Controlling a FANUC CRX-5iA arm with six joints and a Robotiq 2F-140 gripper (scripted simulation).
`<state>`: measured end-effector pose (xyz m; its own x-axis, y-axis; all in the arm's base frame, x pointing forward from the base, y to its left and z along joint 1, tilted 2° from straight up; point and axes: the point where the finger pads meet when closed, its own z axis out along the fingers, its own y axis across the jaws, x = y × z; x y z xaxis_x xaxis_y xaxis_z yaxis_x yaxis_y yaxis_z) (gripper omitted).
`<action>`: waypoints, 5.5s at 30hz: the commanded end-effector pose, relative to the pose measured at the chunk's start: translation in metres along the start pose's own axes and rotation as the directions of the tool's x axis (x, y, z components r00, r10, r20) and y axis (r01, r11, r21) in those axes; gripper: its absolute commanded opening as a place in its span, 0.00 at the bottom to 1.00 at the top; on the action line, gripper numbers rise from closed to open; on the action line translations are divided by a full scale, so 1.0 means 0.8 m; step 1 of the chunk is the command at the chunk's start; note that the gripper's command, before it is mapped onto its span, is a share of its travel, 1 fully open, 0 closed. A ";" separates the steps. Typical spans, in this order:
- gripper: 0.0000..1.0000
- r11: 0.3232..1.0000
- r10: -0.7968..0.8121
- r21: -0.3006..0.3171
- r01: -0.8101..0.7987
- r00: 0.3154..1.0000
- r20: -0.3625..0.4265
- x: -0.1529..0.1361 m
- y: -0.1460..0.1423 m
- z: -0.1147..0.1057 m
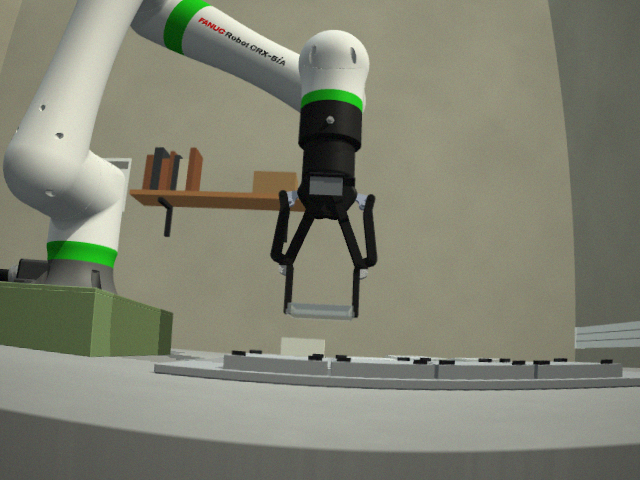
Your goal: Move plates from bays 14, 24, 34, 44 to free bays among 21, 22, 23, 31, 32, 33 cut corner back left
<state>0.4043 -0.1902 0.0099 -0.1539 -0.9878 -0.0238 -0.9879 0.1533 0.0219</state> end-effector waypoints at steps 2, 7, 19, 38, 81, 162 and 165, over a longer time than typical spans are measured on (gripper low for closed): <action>0.10 1.000 0.000 0.002 0.000 1.000 -0.001 -0.011 -0.005 -0.001; 0.10 1.000 0.000 0.002 0.000 1.000 -0.001 -0.026 -0.010 -0.001; 0.10 1.000 0.000 0.002 0.000 1.000 -0.001 -0.058 -0.020 -0.001; 0.10 1.000 0.000 0.002 0.000 1.000 -0.001 -0.112 -0.038 -0.001; 0.10 1.000 0.000 0.002 0.000 1.000 -0.001 -0.236 -0.078 -0.001; 0.10 1.000 0.000 0.002 0.000 1.000 0.000 -0.260 -0.086 0.065; 0.10 1.000 0.000 0.002 0.000 1.000 0.000 -0.260 -0.086 0.065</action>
<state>0.5028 0.0057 -0.0394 -0.1541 -0.9878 -0.0231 -0.9879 0.1536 0.0216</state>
